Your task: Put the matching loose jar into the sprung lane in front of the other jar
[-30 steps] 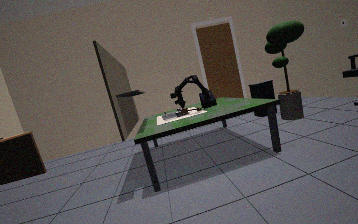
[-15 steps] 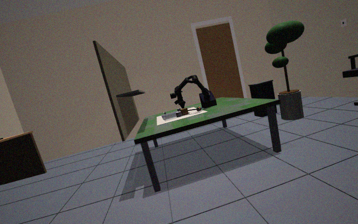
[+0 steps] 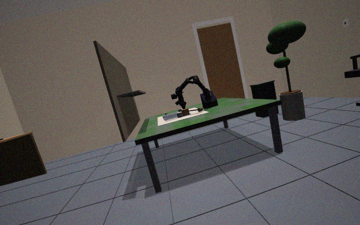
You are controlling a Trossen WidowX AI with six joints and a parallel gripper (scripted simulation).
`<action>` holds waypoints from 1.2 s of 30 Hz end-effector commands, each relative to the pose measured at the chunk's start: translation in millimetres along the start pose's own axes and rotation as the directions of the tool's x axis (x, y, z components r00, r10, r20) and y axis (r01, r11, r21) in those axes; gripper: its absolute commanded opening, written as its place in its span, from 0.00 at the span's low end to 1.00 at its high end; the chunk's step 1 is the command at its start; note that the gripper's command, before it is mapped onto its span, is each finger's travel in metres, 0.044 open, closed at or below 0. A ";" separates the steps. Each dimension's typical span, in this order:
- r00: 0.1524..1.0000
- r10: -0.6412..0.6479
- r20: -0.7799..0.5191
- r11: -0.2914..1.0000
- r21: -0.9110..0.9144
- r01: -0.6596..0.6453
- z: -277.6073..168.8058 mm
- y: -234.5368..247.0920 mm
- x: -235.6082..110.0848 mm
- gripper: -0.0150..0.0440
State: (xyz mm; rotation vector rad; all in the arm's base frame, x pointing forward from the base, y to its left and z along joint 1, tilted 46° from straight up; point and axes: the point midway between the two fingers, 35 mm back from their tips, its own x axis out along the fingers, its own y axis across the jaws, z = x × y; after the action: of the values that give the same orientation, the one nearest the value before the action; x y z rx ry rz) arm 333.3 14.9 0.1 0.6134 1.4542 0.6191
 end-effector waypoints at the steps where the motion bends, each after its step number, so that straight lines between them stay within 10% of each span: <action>1: 1.000 0.010 0.021 1.000 -0.012 -0.010 5.7 1.6 0.8 0.25; 36: 1.000 0.011 0.021 1.000 -0.012 -0.010 4.3 1.2 13.7 0.25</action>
State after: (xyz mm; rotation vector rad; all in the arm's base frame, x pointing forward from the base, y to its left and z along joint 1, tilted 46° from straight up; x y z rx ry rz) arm 333.6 24.2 -9.3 0.6136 1.4472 0.6216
